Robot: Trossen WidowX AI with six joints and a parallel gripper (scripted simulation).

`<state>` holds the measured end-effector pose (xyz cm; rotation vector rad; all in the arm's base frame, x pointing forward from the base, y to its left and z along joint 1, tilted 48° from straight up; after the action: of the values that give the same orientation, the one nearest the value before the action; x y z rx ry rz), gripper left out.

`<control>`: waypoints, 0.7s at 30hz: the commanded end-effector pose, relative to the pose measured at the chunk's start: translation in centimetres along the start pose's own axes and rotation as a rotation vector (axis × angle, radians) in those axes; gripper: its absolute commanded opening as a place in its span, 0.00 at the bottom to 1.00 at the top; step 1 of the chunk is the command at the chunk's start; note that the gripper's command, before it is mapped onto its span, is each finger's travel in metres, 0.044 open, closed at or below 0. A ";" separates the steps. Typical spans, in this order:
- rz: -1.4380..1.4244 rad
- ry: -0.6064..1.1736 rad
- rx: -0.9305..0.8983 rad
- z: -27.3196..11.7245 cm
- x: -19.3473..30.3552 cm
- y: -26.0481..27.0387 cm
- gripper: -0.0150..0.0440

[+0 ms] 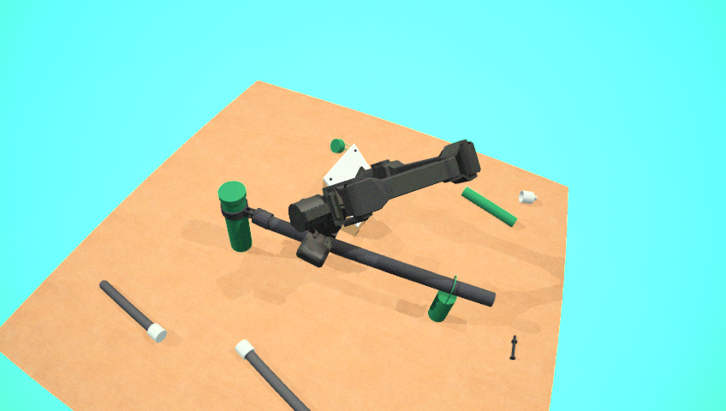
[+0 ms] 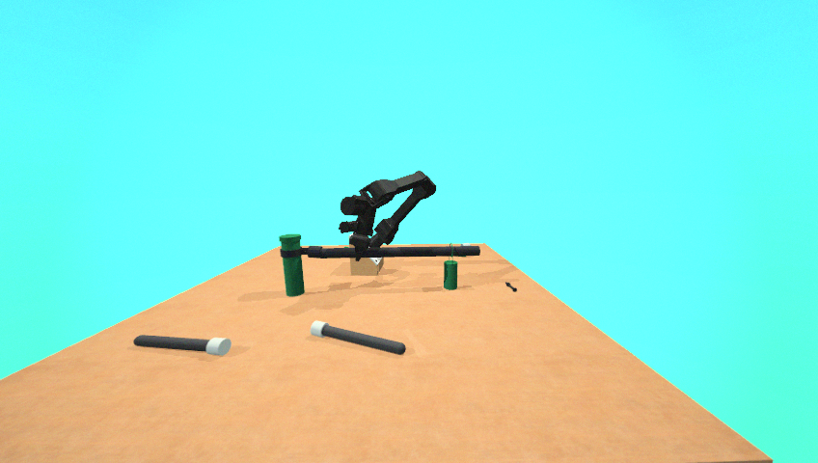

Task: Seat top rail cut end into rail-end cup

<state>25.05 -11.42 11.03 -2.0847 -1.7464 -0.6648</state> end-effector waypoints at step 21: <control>0.004 -0.008 -0.001 -0.2 -0.2 -0.1 0.25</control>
<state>25.04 -11.43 11.03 -2.0846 -1.7461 -0.6640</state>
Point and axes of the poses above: the point midway between the two fingers, 35 mm back from their tips, its own z axis out along the fingers, its own y axis across the jaws, x = y × z, the point moved 7 cm from there along -z, back along the fingers, and after that the axes turned 7 degrees about z, right-handed, at the moved point
